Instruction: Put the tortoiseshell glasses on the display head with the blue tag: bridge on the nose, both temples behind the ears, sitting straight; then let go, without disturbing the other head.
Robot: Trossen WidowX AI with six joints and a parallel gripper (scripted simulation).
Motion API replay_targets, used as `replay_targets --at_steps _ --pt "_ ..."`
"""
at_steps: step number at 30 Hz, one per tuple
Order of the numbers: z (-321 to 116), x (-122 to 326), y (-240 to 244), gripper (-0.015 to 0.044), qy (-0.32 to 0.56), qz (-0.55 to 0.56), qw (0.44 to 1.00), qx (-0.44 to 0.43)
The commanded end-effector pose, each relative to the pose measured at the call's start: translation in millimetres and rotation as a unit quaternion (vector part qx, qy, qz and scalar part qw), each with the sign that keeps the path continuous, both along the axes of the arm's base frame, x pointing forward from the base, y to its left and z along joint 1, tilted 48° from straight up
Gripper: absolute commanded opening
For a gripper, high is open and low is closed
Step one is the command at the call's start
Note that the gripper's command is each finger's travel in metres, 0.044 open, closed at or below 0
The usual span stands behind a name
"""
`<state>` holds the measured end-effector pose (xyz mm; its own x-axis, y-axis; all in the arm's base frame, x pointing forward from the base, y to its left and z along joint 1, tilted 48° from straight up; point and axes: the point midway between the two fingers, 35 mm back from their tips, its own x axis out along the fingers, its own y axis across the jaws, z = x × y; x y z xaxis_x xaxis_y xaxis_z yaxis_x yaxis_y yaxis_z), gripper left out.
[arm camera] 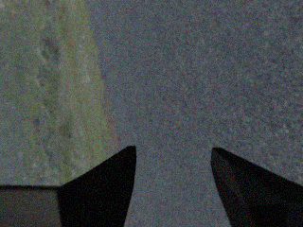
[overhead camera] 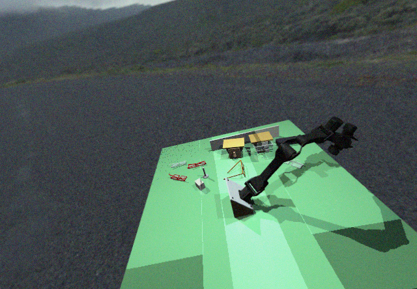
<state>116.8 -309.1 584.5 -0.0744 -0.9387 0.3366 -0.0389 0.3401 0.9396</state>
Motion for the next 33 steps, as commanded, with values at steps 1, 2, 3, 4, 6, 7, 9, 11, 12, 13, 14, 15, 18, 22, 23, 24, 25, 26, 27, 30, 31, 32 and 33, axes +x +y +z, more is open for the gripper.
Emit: replay_targets --at_steps 1,2,3,4,6,7,9,11,12,13,14,15,18,22,23,24,25,26,27,30,31,32,33 --pt "-51 57 -10 0.0200 0.087 0.045 0.992 0.074" --pt "-62 70 -10 0.0200 0.108 0.056 0.989 0.089" --pt "-74 82 -9 0.0200 0.129 0.067 0.984 0.103" --pt "-86 94 -7 0.0200 0.151 0.078 0.979 0.116" --pt "-110 117 -2 0.0200 0.195 0.100 0.966 0.141" --pt "-122 129 1 0.0200 0.217 0.111 0.958 0.152" --pt "-146 150 10 0.0200 0.263 0.132 0.940 0.172" --pt "-170 170 22 0.0200 0.304 0.156 0.921 0.189" --pt "-182 180 28 0.0200 0.325 0.168 0.910 0.197" --pt "-193 189 35 0.0200 0.346 0.179 0.898 0.203" --pt "-205 197 43 0.0200 0.367 0.191 0.886 0.210" --pt "-218 205 51 0.0200 0.388 0.202 0.873 0.215" --pt "-254 226 78 0.0200 0.452 0.234 0.830 0.229" --pt "-303 242 118 0.0200 0.544 0.266 0.761 0.232" --pt "-313 243 127 0.0200 0.565 0.271 0.745 0.230" --pt "-323 245 136 0.0200 0.584 0.277 0.728 0.229" --pt "-331 246 143 0.0200 0.599 0.281 0.714 0.228" --pt "-337 246 148 0.0200 0.611 0.283 0.703 0.227" --pt "-344 247 154 0.0200 0.625 0.287 0.690 0.226" --pt "-376 246 184 0.0200 0.689 0.299 0.623 0.219" --pt "-389 245 196 0.0200 0.715 0.303 0.593 0.214" --pt "-402 242 208 0.0200 0.741 0.305 0.561 0.208" --pt "-413 238 220 0.0200 0.765 0.307 0.530 0.201"
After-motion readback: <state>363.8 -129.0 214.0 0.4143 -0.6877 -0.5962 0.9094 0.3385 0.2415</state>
